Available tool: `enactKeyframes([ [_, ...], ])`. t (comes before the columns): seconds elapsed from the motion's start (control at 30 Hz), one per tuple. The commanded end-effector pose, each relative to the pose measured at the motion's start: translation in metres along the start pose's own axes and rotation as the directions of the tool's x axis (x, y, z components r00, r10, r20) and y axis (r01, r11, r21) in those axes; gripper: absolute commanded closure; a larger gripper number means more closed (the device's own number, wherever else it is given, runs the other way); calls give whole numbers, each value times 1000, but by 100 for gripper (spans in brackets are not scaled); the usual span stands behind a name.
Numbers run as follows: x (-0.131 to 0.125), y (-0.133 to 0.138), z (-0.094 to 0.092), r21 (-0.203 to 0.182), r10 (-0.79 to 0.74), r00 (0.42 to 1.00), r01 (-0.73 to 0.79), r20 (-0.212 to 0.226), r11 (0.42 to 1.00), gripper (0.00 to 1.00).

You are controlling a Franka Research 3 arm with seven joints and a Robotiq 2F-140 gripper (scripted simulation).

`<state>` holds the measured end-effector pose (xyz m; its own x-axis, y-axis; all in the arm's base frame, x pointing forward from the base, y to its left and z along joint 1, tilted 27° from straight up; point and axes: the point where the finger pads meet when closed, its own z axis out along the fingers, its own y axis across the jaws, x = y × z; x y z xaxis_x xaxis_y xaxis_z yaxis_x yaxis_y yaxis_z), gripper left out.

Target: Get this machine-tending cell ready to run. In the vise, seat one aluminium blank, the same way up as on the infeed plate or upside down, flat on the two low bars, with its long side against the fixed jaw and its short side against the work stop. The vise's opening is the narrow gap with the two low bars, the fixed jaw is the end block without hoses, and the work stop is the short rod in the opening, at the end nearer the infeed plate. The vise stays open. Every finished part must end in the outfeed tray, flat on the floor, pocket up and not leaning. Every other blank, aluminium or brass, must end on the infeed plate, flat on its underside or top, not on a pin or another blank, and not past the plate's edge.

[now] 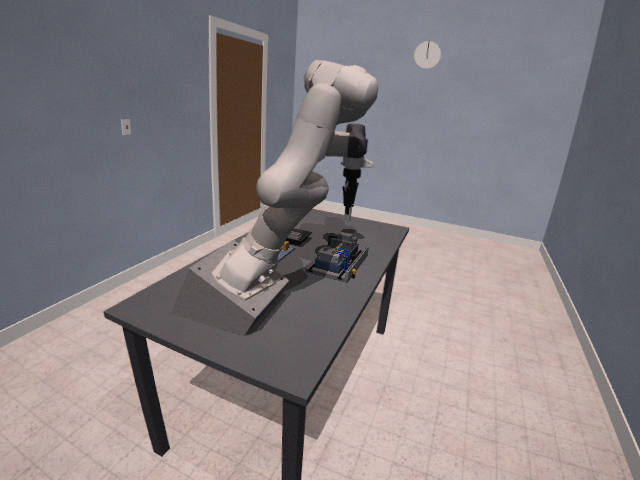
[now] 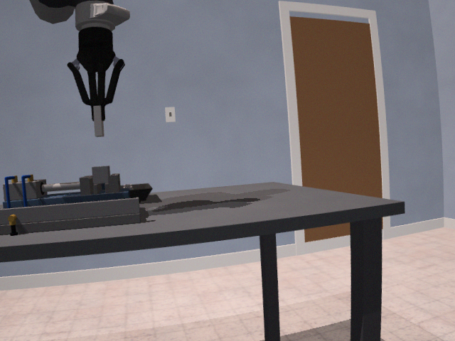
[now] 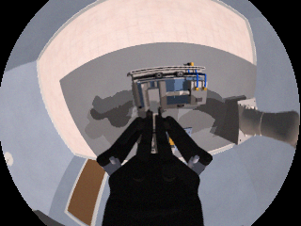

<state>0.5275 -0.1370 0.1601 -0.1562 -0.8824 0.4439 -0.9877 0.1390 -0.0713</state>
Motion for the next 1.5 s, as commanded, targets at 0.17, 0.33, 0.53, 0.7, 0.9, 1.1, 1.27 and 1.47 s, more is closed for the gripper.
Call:
enactKeyframes([
  [0.17, 6, 0, 0, 4, 265, 964, -265, -1, 964, 100],
  [0.33, 9, -1, 0, 4, 361, 932, -361, -1, 932, 100],
  [0.53, 13, -1, 0, 4, 466, 885, -466, 0, 885, 100],
  [0.7, 16, -1, 0, 4, 558, 830, -558, 0, 830, 100],
  [0.9, 20, -1, 0, 4, 661, 750, -661, 1, 750, 100],
  [1.1, 23, -1, 0, 4, 747, 665, -747, 1, 665, 100],
  [1.27, 27, -2, -1, 4, 816, 578, -816, 2, 578, 100],
  [1.47, 31, -2, -1, 4, 885, 465, -885, 2, 465, 100],
])
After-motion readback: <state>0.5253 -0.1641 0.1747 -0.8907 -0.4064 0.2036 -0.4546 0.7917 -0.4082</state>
